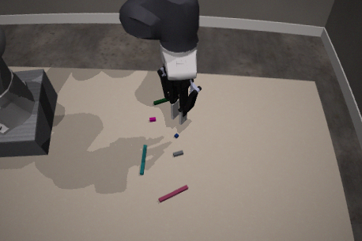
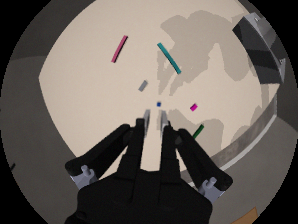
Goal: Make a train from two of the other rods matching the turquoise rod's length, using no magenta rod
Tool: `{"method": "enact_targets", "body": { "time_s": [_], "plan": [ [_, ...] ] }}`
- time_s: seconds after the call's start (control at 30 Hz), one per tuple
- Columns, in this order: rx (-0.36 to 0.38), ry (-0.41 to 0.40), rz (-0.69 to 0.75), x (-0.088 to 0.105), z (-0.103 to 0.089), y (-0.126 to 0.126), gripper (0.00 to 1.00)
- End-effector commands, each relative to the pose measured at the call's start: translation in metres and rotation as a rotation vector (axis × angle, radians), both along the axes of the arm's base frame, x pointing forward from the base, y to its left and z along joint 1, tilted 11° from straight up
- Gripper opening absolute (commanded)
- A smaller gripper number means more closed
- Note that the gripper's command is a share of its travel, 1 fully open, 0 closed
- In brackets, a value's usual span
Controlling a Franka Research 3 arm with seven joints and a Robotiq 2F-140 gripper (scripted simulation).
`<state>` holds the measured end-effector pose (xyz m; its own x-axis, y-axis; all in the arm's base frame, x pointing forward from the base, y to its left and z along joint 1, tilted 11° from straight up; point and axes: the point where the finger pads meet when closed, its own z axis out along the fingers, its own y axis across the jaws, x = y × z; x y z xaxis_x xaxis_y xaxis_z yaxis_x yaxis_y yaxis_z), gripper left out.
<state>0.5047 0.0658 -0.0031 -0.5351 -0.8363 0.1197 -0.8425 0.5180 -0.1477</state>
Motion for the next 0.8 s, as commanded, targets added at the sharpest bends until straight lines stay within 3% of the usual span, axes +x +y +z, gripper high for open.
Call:
{"method": "enact_targets", "body": {
  "time_s": [0.0, 0.03, 0.67, 0.73, 0.77],
  "plan": [
    [-0.001, 0.011, -0.028, -0.005, 0.0, -0.001, 0.15],
    [-0.001, 0.011, -0.028, -0.005, 0.0, -0.001, 1.0],
    [-0.001, 0.011, -0.028, -0.005, 0.0, -0.001, 1.0],
    [0.001, 0.008, -0.047, -0.002, 0.001, -0.012, 1.0],
    [0.004, 0.002, -0.083, 0.003, 0.002, -0.032, 1.0]
  ]
}}
